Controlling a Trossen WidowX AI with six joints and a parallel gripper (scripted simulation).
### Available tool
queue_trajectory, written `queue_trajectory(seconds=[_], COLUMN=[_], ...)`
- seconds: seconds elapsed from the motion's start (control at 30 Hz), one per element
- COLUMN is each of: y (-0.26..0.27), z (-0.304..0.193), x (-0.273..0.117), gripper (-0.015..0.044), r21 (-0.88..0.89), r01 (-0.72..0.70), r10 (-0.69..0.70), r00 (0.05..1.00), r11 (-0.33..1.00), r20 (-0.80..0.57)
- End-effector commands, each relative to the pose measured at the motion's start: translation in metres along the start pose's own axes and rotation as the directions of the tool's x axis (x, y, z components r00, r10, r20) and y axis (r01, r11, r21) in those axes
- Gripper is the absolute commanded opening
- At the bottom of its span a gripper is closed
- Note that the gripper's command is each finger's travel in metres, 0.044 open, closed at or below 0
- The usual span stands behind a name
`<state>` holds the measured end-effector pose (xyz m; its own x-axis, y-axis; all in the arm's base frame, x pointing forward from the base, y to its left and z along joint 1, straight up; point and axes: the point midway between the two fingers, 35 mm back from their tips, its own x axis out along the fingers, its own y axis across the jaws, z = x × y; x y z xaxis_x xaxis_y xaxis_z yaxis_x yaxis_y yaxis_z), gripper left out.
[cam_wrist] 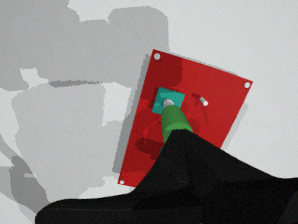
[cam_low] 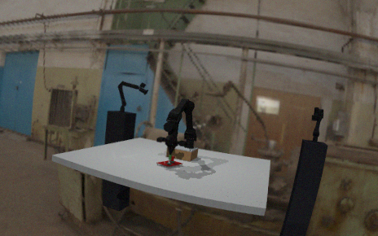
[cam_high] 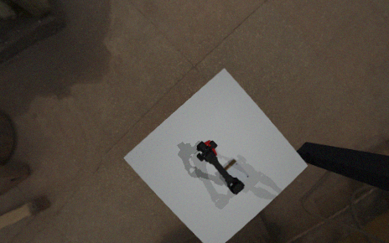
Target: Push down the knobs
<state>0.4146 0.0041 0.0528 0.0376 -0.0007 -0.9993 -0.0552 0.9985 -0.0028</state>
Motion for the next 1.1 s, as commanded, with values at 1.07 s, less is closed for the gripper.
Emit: queue_trajectory(seconds=[1.07], y=[0.0004], z=[-0.0003], x=[0.008], gripper=[0.0], r21=[-0.007], r01=[-0.001], r10=[0.001], r00=[1.0], r11=[1.0], r20=[-0.001])
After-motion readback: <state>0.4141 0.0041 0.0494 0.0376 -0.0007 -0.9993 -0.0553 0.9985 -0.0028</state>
